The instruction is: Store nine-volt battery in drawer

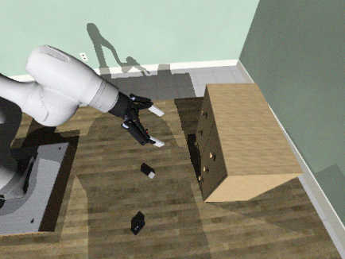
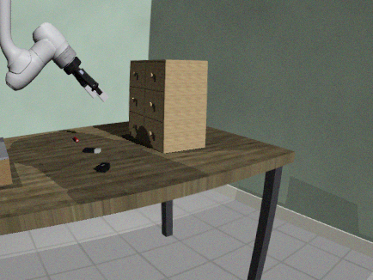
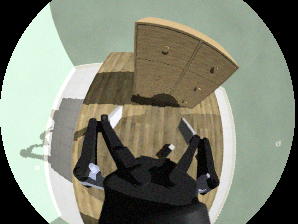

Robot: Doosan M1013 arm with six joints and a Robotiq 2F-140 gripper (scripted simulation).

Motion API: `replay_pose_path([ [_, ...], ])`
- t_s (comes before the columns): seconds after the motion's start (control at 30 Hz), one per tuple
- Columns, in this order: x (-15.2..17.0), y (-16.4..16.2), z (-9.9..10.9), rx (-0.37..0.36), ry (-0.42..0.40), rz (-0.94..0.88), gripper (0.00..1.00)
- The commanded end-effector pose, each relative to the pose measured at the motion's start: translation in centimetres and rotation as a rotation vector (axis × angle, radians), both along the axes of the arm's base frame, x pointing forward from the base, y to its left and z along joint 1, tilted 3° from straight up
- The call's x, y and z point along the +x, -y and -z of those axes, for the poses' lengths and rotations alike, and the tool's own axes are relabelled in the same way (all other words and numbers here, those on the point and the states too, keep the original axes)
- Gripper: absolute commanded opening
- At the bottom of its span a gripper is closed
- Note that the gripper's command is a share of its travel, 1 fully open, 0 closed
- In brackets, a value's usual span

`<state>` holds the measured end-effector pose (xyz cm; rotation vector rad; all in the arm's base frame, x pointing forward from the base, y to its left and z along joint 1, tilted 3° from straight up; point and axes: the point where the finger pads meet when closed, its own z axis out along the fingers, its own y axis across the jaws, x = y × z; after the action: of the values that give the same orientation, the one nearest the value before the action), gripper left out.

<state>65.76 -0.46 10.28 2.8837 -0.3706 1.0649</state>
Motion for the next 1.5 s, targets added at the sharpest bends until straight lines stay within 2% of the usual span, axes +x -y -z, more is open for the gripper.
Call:
replay_pose_path([
  [0.0,0.1,0.1,0.3,-0.033,0.102,0.016,1.0],
  [0.23,0.7,0.1,0.8,-0.048,0.173,0.016,1.0],
  [0.43,1.5,0.3,1.7,-0.072,0.273,0.02,1.0],
  [0.5,1.5,0.3,1.7,-0.072,0.273,0.02,1.0],
  [0.87,2.5,0.5,2.8,-0.104,0.399,0.025,1.0],
  [1.47,3.0,0.6,3.3,-0.119,0.459,0.027,1.0],
])
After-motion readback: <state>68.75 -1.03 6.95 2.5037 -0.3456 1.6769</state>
